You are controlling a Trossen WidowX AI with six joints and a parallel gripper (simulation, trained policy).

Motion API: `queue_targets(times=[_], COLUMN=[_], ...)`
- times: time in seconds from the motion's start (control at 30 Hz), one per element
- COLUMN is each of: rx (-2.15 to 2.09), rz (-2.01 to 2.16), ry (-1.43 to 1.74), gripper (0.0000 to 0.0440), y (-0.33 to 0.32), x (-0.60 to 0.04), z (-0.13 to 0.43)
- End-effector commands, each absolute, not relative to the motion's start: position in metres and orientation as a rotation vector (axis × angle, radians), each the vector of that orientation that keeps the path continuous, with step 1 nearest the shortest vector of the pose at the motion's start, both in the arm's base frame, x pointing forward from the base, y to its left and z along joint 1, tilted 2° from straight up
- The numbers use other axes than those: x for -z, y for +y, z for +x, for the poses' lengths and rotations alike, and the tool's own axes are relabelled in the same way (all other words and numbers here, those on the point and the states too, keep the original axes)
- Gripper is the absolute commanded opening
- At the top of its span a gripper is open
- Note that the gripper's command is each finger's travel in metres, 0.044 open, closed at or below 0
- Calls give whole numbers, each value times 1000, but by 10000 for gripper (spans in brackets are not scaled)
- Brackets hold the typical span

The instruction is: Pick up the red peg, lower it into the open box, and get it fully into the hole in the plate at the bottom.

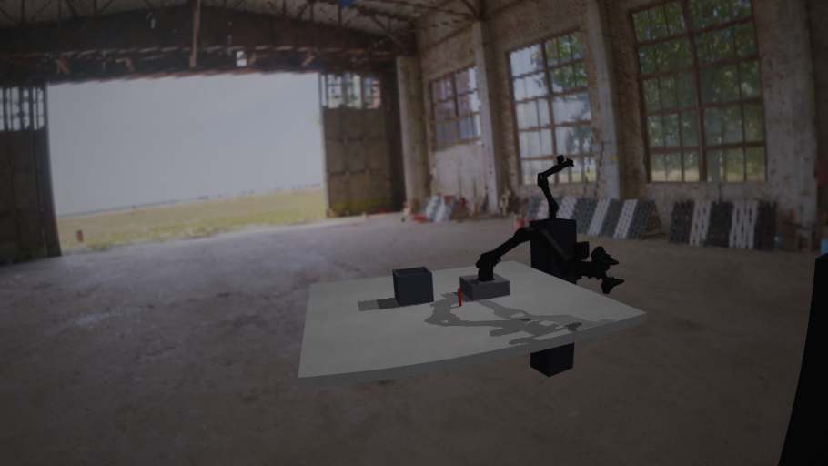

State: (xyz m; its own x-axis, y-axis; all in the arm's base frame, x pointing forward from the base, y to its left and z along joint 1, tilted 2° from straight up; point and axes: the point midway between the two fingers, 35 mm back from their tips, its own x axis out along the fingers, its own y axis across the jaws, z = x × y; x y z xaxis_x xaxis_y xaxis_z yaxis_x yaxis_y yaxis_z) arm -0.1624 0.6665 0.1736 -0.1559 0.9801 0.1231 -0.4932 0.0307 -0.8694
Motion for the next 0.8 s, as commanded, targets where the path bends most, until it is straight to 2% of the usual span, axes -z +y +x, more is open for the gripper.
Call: queue_targets(times=[0.0, 0.07, 0.77], rx=[-1483, -1494, -1369], rz=[-679, -681, -535], ry=[-943, -865, -94], gripper=[419, 440, 440], y=[668, 669, 645], x=[-172, -167, -166], z=[-155, -142, 36])
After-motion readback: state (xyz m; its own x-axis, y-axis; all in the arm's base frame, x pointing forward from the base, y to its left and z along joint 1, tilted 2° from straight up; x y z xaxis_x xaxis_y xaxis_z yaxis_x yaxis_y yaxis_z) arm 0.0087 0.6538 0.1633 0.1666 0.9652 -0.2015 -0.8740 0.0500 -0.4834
